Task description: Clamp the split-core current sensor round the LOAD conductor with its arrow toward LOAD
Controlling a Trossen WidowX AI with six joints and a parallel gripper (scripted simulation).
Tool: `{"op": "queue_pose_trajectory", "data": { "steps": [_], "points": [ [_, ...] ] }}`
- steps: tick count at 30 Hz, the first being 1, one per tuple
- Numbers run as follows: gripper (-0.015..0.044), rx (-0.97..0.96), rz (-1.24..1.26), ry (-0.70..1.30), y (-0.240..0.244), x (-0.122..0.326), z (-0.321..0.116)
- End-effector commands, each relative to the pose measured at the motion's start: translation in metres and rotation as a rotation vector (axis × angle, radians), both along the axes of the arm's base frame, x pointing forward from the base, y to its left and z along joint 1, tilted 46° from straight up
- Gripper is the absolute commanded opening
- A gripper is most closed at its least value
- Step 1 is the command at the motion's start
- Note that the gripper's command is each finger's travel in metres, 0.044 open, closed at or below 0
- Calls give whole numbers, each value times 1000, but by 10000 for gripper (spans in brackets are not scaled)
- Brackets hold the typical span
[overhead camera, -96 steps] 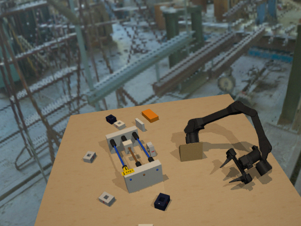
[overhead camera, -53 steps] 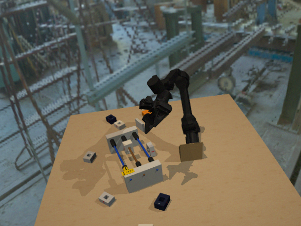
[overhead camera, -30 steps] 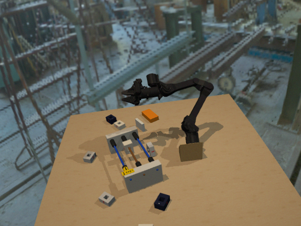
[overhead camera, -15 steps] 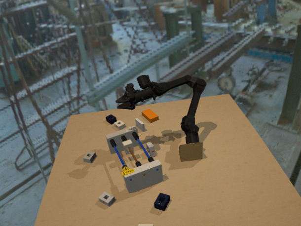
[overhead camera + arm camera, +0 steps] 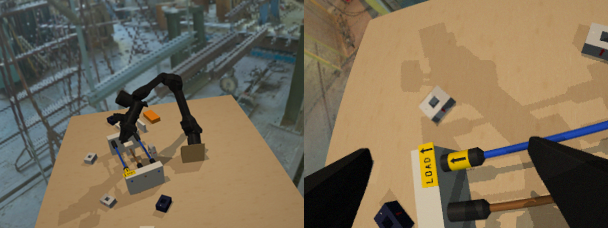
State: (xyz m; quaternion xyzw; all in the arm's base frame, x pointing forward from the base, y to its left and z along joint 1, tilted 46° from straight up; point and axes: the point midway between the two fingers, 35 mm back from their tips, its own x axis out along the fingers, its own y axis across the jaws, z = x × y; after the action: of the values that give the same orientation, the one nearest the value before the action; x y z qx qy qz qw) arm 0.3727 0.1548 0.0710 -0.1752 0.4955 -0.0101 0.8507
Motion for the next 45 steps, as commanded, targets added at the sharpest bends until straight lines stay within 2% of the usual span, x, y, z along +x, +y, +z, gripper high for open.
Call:
{"op": "queue_pose_trajectory", "data": {
  "steps": [1, 8, 31, 38, 45],
  "points": [
    [440, -153, 31, 117, 15, -11, -33],
    [440, -481, 127, 305, 34, -41, -90],
    [440, -491, 126, 312, 32, -42, -90],
    [440, -537, -26, 414, -66, -61, -35],
    [440, -569, -189, 543, -161, -118, 12]
  ]
}}
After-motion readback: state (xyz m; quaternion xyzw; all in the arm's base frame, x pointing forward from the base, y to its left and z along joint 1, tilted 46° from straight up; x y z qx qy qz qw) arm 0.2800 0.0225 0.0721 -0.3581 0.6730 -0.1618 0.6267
